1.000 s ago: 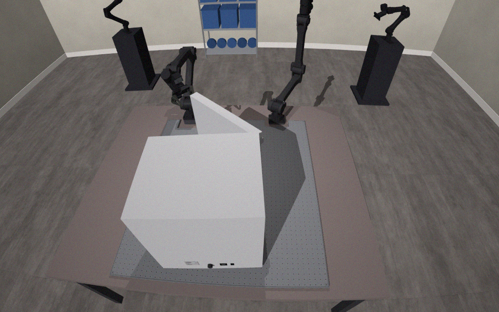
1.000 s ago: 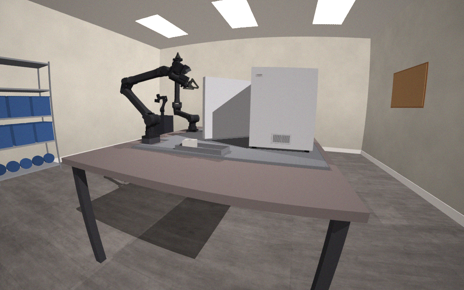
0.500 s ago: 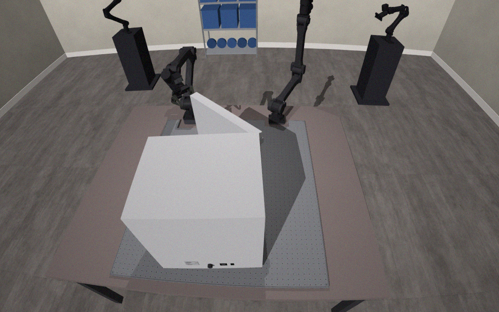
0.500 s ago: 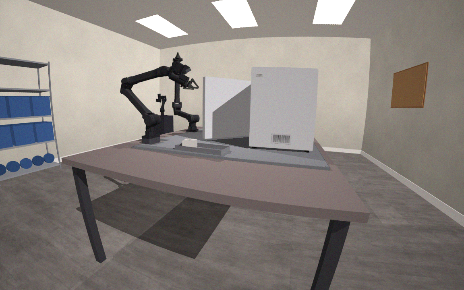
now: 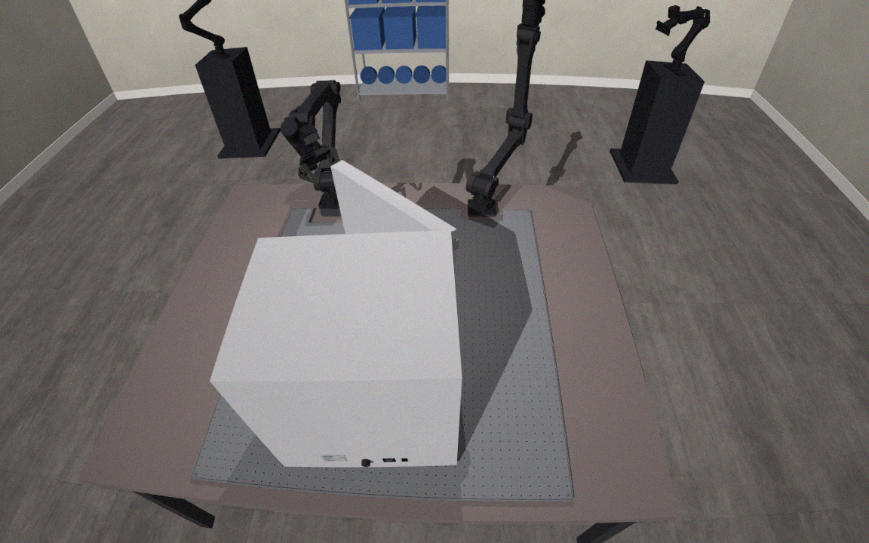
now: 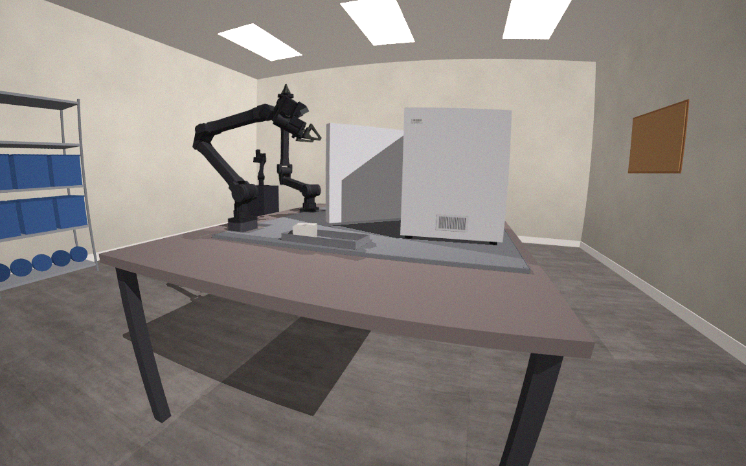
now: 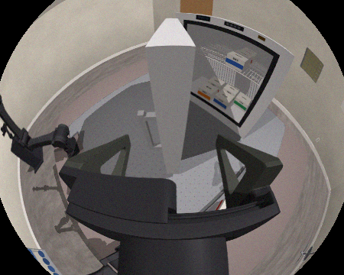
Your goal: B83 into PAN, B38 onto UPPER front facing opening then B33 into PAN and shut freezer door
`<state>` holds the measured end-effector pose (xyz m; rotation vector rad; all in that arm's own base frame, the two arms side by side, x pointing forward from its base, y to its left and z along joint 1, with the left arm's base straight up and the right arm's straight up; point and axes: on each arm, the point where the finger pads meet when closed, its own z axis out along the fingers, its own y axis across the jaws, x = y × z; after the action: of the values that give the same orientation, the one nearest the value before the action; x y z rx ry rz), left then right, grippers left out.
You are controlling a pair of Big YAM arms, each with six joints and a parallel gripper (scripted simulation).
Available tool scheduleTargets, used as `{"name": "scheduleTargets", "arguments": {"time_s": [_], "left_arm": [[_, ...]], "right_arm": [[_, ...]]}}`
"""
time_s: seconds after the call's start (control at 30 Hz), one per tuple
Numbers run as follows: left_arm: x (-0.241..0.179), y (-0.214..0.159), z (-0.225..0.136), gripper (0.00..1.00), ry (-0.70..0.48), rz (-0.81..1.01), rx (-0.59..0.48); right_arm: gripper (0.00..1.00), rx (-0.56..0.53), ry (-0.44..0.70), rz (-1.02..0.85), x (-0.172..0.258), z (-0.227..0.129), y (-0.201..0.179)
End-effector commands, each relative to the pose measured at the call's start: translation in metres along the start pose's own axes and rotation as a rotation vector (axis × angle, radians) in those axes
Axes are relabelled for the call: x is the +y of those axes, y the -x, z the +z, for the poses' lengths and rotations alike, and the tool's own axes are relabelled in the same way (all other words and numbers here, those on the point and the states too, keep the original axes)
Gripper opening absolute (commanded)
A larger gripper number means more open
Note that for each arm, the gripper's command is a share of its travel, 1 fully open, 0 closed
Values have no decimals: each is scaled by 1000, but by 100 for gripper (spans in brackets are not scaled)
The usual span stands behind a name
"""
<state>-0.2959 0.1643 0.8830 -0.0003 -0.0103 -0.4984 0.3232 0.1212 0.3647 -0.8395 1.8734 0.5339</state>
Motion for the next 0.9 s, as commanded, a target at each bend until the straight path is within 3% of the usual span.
{"name": "scheduleTargets", "arguments": {"time_s": [0.0,0.37,0.87], "left_arm": [[1,-13,1,0,2,-13,37],[1,-13,1,0,2,-13,37],[1,-13,1,0,2,-13,37]], "right_arm": [[100,-10,8,-3,1,10,5],[100,-59,-11,-44,-1,10,46],[100,-62,-10,-41,-1,29,56]]}}
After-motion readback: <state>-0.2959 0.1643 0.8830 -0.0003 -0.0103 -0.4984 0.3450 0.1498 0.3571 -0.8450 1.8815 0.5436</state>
